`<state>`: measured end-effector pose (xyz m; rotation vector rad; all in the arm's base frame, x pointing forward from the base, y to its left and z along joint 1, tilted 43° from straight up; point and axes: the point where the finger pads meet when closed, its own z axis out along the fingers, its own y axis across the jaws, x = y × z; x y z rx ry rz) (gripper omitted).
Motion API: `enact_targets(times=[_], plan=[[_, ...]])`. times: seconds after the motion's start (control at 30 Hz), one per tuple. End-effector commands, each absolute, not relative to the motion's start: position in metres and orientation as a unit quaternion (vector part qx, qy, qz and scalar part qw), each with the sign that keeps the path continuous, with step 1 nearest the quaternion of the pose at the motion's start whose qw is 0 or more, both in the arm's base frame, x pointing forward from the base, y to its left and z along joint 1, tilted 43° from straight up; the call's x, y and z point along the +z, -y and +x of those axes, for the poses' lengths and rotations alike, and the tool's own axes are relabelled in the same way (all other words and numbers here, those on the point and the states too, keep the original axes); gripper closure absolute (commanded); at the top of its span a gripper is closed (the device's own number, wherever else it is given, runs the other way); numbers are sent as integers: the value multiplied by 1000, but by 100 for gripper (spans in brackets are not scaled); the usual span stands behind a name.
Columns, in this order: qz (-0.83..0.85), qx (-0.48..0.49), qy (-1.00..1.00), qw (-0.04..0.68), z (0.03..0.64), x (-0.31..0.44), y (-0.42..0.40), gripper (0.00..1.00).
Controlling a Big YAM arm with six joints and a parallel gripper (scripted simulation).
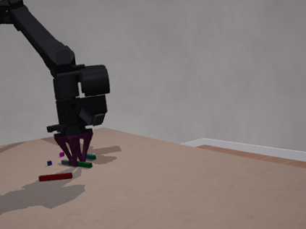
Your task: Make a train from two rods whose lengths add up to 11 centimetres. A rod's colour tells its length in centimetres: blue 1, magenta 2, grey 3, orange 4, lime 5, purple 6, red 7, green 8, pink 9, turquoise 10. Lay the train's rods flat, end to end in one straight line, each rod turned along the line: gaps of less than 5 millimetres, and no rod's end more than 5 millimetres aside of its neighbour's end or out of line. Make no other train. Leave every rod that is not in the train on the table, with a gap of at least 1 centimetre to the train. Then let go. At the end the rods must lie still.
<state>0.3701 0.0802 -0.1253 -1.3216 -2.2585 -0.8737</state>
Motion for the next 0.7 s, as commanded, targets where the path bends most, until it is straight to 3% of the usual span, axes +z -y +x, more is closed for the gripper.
enact_targets(times=[0.0, 0.67], plan=[[-473, -313, 802, 188, 372, -126, -80, 77], [-471, -319, 806, 164, 392, -76, -32, 77]])
